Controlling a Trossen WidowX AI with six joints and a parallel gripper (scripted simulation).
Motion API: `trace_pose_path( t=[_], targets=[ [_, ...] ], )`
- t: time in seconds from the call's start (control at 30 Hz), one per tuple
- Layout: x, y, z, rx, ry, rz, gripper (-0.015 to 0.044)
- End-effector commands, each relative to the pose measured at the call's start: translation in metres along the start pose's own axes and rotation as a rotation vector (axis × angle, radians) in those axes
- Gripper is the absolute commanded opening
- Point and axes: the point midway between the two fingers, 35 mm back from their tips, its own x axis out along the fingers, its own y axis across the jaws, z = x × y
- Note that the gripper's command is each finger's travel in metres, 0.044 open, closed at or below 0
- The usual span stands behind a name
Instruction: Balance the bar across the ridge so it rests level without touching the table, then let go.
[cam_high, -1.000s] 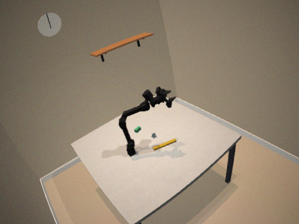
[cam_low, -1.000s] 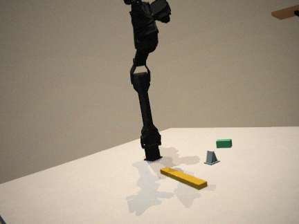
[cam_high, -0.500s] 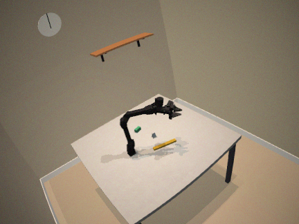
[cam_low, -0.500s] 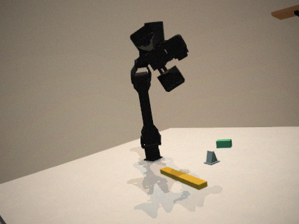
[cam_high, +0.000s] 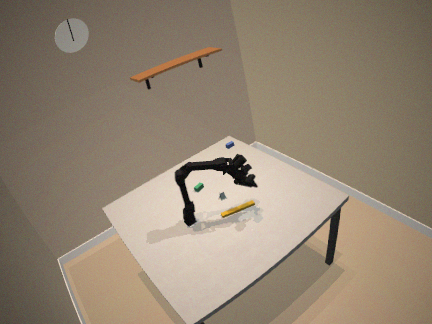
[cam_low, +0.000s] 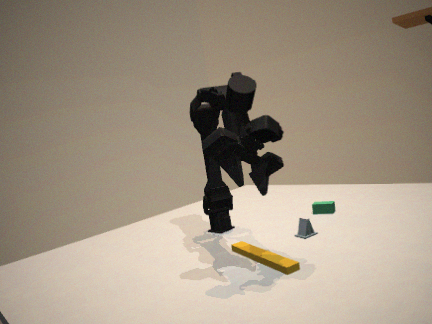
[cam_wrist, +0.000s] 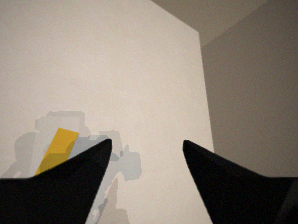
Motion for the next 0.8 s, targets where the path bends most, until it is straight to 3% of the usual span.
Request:
trace_pose_path(
  t=[0.0, 0.43, 0.77],
  targets=[
    [0.009, 0.029, -0.025, 0.074, 0.103, 0.112, 0.0315],
    [-0.003, 0.123, -0.115, 0.354, 0.563, 0.412, 0.0315],
    [0.010, 0.132, -0.123, 0.357, 0.570, 0.415, 0.0315]
  ],
)
